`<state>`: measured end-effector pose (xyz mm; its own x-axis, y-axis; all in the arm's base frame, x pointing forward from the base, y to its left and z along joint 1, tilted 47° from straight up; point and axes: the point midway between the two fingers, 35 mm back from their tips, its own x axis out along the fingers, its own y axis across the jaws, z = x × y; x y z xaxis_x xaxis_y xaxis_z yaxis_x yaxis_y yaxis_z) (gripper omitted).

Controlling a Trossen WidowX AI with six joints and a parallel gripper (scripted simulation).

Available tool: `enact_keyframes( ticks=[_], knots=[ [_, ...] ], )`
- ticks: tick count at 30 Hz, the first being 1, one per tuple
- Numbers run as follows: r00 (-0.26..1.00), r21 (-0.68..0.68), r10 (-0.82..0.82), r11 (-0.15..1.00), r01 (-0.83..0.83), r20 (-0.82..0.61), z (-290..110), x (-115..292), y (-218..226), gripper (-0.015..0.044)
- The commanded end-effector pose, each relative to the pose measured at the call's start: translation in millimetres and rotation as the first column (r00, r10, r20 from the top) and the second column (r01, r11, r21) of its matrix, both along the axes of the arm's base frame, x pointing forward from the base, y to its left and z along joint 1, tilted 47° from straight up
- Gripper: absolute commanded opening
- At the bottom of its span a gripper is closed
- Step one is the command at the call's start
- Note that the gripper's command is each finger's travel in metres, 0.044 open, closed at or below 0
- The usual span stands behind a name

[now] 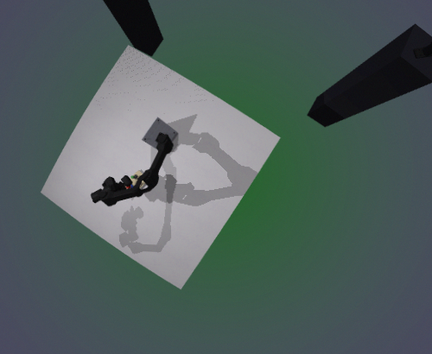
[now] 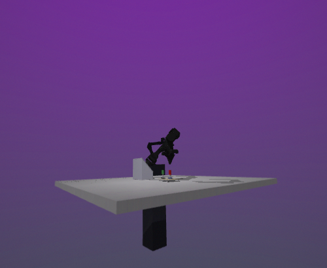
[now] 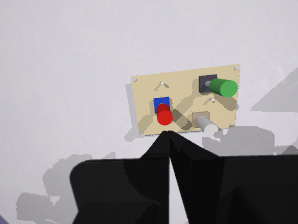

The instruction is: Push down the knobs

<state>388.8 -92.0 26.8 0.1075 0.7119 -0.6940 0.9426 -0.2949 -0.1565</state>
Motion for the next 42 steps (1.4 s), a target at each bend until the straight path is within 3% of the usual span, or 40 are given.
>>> enact_keyframes(
  ticks=[1, 10, 19, 31, 42],
  knots=[
    [0.992, -0.015, 0.094, 0.996, -0.093, 0.088, -2.0, -0.8, 2.0, 0.0],
    [0.905, -0.09, 0.307, 0.952, -0.294, 0.295, -2.7, -0.7, 2.7, 0.0],
    [0.731, -0.203, 0.498, 0.865, -0.459, 0.466, -3.4, -0.6, 3.4, 0.0],
    [0.395, -0.396, 0.686, 0.697, -0.598, 0.611, -4.3, -0.4, 4.4, 0.0],
    [0.027, -0.588, 0.767, 0.514, -0.624, 0.642, -5.2, -0.3, 5.4, 0.0]
  ],
)
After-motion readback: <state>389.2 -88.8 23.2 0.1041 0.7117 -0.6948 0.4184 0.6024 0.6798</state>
